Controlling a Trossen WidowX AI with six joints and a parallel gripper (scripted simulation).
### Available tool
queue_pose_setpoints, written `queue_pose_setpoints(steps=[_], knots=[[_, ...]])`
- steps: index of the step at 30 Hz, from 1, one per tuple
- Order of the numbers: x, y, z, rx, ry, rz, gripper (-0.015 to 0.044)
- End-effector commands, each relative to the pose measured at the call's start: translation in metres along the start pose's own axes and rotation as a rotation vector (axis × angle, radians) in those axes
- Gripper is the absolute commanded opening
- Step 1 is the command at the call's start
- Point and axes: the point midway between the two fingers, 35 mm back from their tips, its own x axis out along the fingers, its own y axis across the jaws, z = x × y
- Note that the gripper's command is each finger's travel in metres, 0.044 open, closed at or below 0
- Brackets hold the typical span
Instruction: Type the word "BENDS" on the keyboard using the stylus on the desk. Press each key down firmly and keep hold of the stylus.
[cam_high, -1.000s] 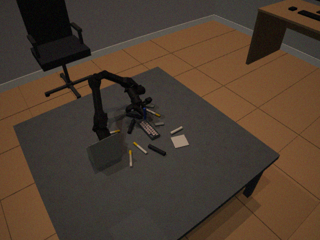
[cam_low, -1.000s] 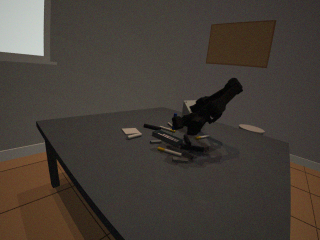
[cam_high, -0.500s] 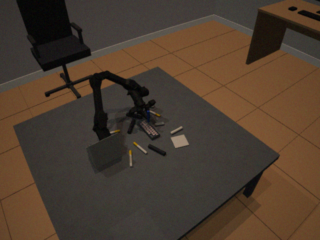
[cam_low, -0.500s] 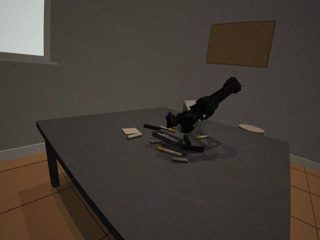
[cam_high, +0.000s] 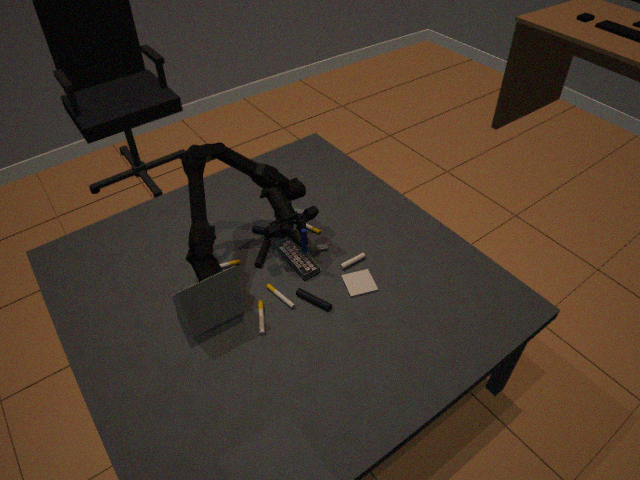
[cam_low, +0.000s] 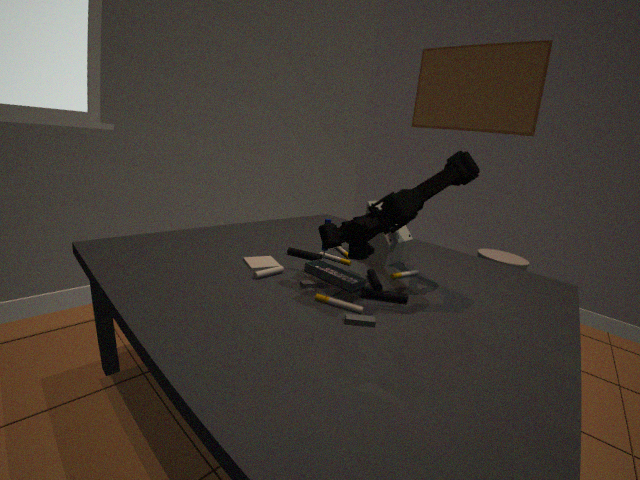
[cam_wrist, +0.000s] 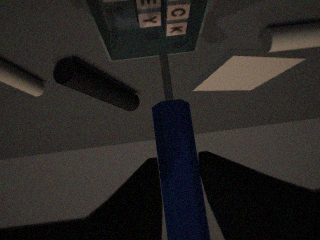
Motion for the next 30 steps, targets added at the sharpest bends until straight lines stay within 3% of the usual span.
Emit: queue_pose_setpoints(steps=[1, 7, 10, 30], knots=[[0.0076, 0.0015, 0.0075, 0.0, 0.005, 0.005, 0.0], [0.0111, 0.0014, 0.0136, 0.0, 0.005, 0.005, 0.0], [0.0128, 0.0018, 0.0145, 0.0, 0.004, 0.005, 0.0079], [0.0128, 0.0024, 0.0154, 0.0, 0.004, 0.005, 0.0081]])
